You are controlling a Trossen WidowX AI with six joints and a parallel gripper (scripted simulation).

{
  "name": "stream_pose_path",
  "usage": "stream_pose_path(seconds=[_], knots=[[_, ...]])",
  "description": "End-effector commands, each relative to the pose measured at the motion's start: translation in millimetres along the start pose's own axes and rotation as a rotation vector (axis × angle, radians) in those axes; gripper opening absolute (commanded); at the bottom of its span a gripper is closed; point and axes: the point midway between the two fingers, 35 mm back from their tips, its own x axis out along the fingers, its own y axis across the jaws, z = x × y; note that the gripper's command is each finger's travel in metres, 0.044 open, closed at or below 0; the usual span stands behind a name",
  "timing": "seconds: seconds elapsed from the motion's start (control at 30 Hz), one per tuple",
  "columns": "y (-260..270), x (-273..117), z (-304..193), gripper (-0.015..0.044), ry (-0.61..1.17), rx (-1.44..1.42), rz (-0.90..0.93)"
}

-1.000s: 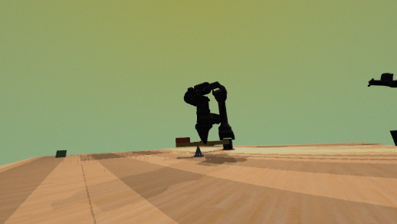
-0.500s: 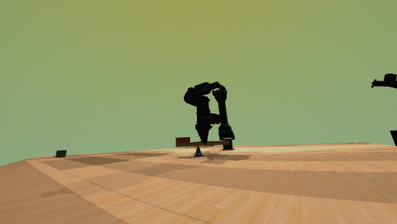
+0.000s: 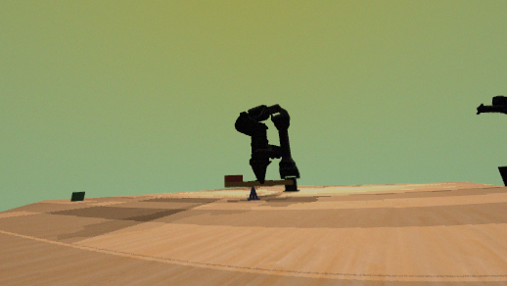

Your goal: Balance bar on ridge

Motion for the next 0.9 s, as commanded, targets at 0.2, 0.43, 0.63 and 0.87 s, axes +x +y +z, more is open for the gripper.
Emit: stream_pose_path(seconds=[0.2,0.43,0.63,0.87], knots=[[0.0,0.0,0.0,0.0000,0.000,0.000,0.000],[0.0,0.0,0.0,0.0000,0.000,0.000,0.000],[0.0,0.0,0.0,0.0000,0.000,0.000,0.000],[0.0,0.0,0.0,0.0167,0.000,0.000,0.000]])
